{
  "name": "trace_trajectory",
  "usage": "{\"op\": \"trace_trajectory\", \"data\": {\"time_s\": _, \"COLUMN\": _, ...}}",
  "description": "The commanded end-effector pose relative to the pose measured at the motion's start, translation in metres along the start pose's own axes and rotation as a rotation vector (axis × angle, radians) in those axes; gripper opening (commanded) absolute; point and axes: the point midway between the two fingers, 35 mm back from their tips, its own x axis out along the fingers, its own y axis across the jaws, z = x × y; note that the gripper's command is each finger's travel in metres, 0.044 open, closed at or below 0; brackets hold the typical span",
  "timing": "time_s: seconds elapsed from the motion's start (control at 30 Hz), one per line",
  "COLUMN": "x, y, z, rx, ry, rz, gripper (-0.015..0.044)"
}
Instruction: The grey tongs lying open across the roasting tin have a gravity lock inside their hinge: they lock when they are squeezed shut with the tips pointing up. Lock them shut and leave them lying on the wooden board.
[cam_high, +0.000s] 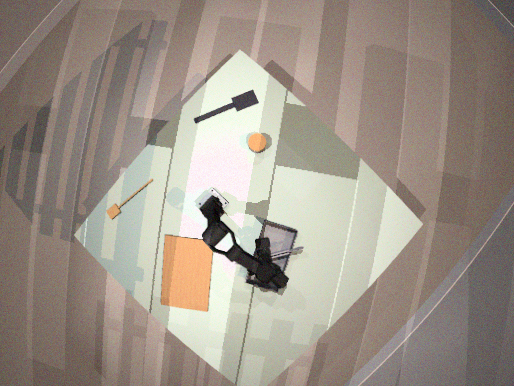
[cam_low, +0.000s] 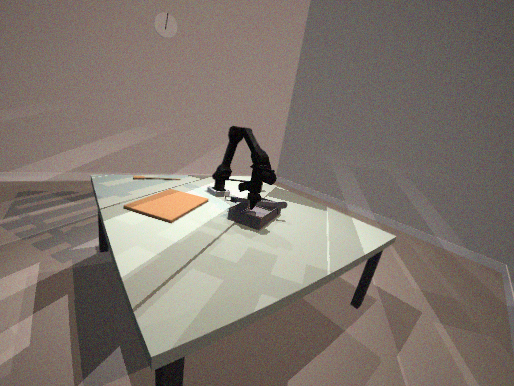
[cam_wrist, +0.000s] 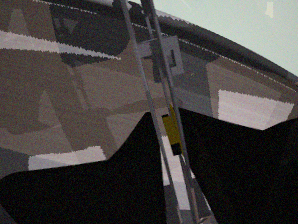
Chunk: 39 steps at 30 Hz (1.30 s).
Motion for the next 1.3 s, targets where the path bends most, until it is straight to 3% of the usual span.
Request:
{"op": "trace_trajectory", "data": {"time_s": 0.0, "x": -0.007, "y": 0.002, "z": -0.001, "rx": 0.000, "ry": 0.002, "rz": 0.002, "gripper": -0.0150}}
{"op": "trace_trajectory", "data": {"time_s": 0.1, "x": -0.032, "y": 0.005, "z": -0.004, "rx": -0.001, "ry": 0.003, "rz": 0.002, "gripper": -0.0150}}
{"op": "trace_trajectory", "data": {"time_s": 0.33, "x": -0.128, "y": 0.000, "z": 0.000, "rx": -0.004, "ry": 0.004, "rz": 0.003, "gripper": -0.0150}}
{"op": "trace_trajectory", "data": {"time_s": 0.83, "x": -0.126, "y": 0.001, "z": 0.003, "rx": 0.013, "ry": -0.002, "rz": -0.003, "gripper": -0.0150}}
{"op": "trace_trajectory", "data": {"time_s": 1.27, "x": -0.127, "y": 0.042, "z": 0.057, "rx": 0.371, "ry": -0.004, "rz": 0.002, "gripper": -0.0150}}
